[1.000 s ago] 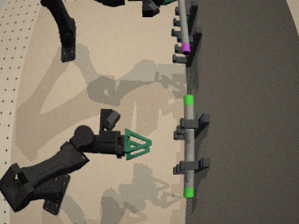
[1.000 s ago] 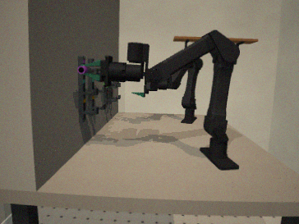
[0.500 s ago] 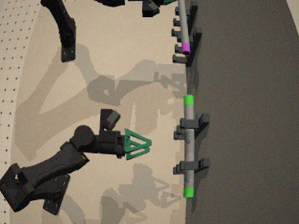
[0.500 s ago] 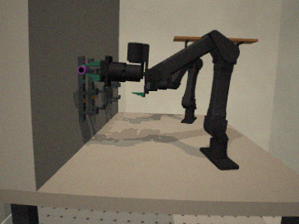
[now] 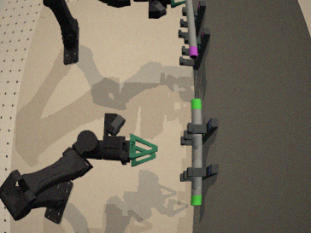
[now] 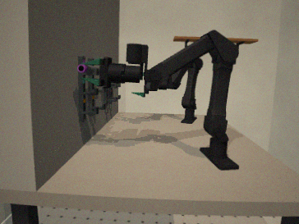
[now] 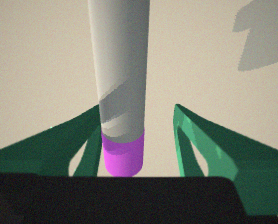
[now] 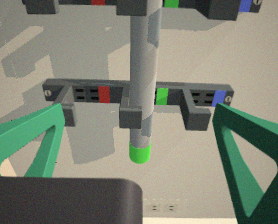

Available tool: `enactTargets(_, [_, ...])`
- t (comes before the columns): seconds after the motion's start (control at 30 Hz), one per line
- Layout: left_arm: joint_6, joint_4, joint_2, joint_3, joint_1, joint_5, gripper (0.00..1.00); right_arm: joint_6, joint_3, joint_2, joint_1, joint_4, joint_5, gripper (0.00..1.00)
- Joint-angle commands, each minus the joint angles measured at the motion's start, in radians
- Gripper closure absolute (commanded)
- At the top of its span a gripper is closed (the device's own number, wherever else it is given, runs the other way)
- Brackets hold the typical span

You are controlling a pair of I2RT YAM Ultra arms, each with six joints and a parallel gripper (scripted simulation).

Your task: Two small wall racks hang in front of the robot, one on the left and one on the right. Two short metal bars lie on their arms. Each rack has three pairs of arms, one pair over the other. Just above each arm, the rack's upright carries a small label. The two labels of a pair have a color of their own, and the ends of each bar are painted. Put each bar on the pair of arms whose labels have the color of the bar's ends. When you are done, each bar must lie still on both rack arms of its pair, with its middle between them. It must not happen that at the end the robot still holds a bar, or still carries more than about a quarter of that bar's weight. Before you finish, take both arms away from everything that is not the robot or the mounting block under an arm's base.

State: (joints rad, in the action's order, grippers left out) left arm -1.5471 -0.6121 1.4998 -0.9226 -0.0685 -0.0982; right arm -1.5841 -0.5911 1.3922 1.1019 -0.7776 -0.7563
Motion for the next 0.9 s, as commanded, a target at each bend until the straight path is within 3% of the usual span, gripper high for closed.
enactTargets(0.0, [0.012,0.017,0.006,0.017,0.003,-0.001,0.49,0.011,0.005,-0.025,-0.010,-0.006,0.007,0.00])
enactTargets(0.8, [0.011,0.016,0.006,0.017,0.004,-0.002,0.00,0.011,0.005,-0.025,-0.010,-0.006,0.007,0.00])
enactTargets(0.87, [0.011,0.016,0.006,0.017,0.004,-0.002,0.00,0.011,0.005,-0.025,-0.010,-0.006,0.007,0.00])
